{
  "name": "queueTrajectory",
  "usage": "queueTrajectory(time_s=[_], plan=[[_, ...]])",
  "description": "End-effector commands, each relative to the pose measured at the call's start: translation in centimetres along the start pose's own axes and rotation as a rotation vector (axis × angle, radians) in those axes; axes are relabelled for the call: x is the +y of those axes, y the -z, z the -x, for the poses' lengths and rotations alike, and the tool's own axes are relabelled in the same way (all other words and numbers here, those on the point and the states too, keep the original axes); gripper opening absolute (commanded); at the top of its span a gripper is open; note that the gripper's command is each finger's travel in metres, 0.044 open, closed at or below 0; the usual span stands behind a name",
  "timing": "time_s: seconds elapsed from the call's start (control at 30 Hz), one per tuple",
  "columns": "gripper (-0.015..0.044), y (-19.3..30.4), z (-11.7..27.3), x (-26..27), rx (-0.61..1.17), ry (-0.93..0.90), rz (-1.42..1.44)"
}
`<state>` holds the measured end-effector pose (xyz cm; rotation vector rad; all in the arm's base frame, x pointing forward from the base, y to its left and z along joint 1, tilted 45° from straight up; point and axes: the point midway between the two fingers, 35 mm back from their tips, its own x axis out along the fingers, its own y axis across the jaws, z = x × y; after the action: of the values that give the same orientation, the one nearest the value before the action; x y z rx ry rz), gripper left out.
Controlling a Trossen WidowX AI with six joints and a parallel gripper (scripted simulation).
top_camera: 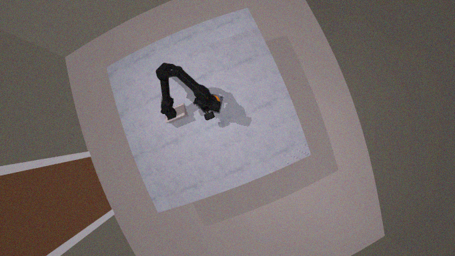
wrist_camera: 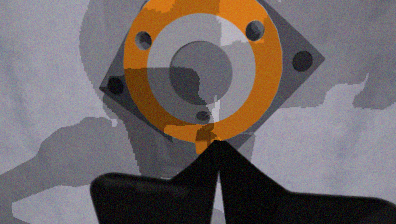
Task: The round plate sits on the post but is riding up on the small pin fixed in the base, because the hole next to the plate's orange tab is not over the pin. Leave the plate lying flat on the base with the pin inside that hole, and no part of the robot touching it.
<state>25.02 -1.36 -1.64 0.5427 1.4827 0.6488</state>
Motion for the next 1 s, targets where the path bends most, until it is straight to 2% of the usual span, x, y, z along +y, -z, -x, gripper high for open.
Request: queueTrajectory(time_s=[0.0, 0.97], plan=[[0.0, 0.3, -0.2, 0.6, 0.005, -0.009, -0.008], [0.0, 0.0, -0.1, 3.4, 0.005, -0.01, -0.008]])
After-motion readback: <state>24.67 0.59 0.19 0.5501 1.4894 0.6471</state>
